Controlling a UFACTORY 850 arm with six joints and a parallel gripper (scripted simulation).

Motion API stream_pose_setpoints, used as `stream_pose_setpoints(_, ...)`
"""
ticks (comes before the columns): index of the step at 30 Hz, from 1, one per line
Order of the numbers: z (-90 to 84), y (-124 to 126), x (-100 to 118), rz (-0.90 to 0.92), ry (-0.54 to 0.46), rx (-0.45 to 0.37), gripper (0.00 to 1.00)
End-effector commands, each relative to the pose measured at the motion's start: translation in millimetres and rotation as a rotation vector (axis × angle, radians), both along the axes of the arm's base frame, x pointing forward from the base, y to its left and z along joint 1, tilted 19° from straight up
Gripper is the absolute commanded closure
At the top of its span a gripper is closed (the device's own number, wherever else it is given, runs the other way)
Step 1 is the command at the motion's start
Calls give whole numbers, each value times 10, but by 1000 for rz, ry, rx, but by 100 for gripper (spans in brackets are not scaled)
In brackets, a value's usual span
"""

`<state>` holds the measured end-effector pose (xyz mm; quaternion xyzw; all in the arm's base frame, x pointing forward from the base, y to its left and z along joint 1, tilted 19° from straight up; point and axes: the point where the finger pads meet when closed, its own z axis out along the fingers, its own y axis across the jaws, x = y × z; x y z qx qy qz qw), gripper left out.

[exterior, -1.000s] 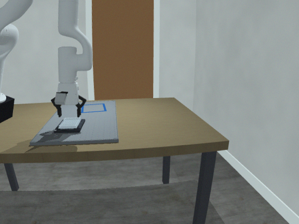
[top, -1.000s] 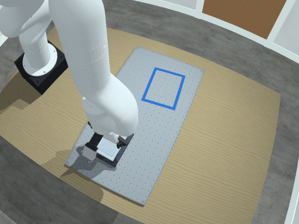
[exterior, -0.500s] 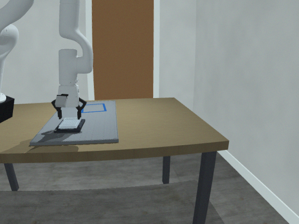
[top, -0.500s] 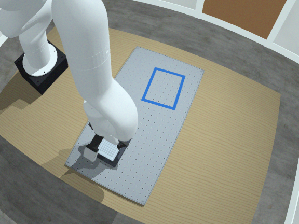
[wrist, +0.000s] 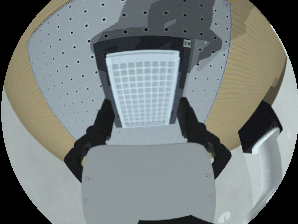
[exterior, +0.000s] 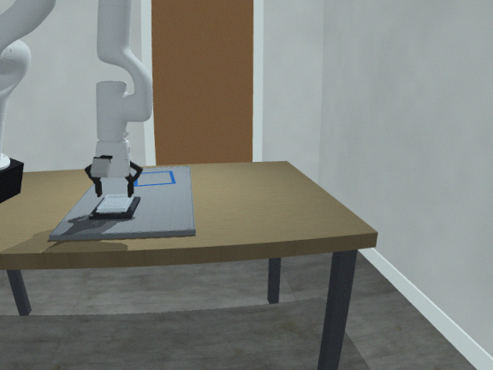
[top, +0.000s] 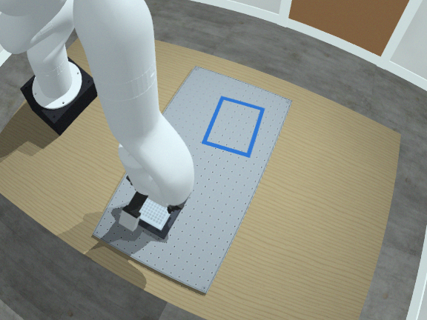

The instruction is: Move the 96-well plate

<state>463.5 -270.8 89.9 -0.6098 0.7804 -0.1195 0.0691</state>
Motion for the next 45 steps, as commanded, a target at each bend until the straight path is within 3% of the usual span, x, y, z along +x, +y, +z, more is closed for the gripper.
stream_pose_setpoints(1, -4, -3, 5, 0, -45, -20, 0)
stream_pose_setpoints(45, -187, -26, 62, 0, -45, -20, 0)
